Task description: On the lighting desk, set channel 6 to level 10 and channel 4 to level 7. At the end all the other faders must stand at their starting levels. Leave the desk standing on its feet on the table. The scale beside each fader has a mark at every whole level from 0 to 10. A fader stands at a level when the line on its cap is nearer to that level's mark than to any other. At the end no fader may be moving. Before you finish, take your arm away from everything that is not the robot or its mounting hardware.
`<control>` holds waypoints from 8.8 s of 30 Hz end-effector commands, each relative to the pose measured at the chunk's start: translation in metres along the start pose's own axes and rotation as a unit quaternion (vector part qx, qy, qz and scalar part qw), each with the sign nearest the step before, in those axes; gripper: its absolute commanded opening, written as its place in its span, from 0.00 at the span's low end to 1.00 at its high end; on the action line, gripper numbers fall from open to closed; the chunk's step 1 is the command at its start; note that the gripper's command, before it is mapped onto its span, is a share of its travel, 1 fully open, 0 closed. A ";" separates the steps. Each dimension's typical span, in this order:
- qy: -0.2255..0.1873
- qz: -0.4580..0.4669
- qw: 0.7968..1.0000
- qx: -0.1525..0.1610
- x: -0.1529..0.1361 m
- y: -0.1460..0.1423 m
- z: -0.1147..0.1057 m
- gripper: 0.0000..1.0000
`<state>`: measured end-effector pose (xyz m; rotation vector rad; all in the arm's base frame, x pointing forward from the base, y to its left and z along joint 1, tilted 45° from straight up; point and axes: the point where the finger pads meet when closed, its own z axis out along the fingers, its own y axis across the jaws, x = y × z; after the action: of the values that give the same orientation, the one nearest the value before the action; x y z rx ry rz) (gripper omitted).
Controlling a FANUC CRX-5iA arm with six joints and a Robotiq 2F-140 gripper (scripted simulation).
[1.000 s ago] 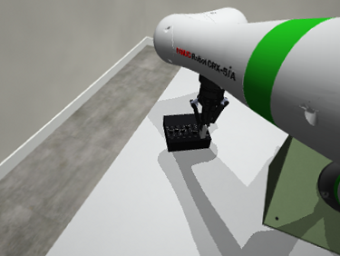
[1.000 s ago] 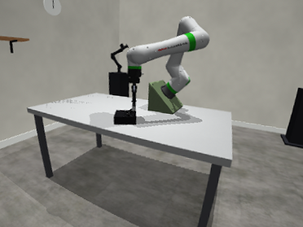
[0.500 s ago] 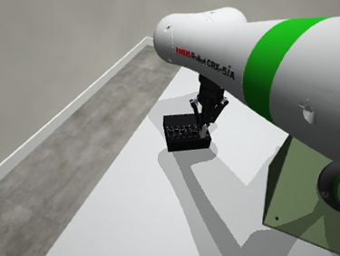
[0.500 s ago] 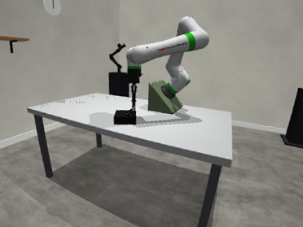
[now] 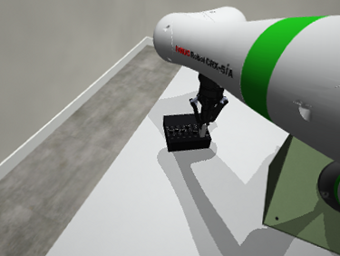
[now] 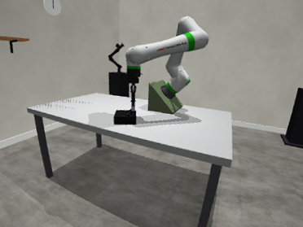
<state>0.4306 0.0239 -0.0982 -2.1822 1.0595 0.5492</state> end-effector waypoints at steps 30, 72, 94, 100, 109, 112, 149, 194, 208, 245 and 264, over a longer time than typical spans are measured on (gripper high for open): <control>0.000 0.000 1.000 0.000 0.015 0.000 0.000 0.00; 0.000 0.000 1.000 0.000 0.036 0.000 0.000 0.00; 0.000 0.000 1.000 0.000 0.040 0.000 0.000 0.00; 0.000 0.000 1.000 0.000 0.040 0.000 0.000 0.00; 0.000 0.000 1.000 0.000 0.040 0.000 0.000 0.00; 0.000 0.000 1.000 0.000 0.040 0.000 0.000 0.00; 0.000 0.000 1.000 0.000 0.034 0.000 0.000 0.00; 0.000 0.000 1.000 0.000 0.034 0.000 -0.051 1.00; 0.000 0.000 1.000 0.000 0.034 0.000 -0.098 1.00; 0.000 0.000 1.000 0.000 0.034 0.000 -0.106 1.00; 0.000 0.000 1.000 0.000 0.034 0.000 -0.106 1.00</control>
<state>0.4599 -0.0684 -0.0446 -2.1822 1.0596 0.5492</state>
